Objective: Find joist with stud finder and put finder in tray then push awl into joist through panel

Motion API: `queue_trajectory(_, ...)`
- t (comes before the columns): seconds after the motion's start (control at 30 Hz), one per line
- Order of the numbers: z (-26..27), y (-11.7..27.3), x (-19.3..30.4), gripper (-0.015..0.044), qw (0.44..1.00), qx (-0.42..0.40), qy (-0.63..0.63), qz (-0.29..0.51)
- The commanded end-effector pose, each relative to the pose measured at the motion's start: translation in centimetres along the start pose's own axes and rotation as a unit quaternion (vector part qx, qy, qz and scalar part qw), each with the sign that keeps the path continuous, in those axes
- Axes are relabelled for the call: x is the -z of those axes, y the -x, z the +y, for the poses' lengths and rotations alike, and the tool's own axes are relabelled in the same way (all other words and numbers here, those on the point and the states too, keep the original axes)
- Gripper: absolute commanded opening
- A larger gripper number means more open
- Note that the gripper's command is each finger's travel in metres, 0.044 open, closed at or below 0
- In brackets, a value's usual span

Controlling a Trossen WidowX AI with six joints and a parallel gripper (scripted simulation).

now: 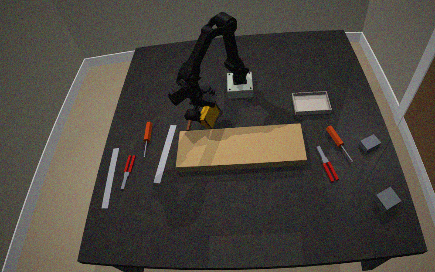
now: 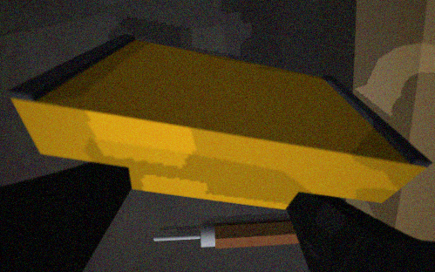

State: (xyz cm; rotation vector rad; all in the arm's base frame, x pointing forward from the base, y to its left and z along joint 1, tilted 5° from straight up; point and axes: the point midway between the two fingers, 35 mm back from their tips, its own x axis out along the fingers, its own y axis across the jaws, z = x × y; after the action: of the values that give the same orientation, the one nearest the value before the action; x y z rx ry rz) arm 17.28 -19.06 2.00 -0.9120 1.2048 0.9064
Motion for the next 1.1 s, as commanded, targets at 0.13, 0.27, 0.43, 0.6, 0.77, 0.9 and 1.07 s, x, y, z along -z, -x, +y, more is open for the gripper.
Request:
queue_trajectory(0.13, -0.1, 0.6, -0.1, 0.0183, 1.000, 0.001, -0.002, -0.002)
queue_trajectory(0.27, -0.1, 1.4, -0.1, 0.0078, 1.000, 0.001, -0.002, -0.002)
queue_trajectory(0.43, -0.2, 2.5, -0.2, 0.0000, 1.000, 0.001, -0.002, -0.002)
queue_trajectory(0.6, -0.2, 3.5, -0.3, 0.0000, 1.000, 0.001, -0.002, -0.002)
queue_trajectory(0.77, -0.1, 4.6, -0.4, 0.0000, 1.000, 0.001, -0.002, -0.002)
queue_trajectory(0.9, -0.1, 5.4, -0.6, 0.0000, 1.000, 0.001, -0.002, -0.002)
queue_trajectory(1.07, 0.0, 5.9, -0.6, 0.0000, 1.000, 0.001, -0.002, -0.001)
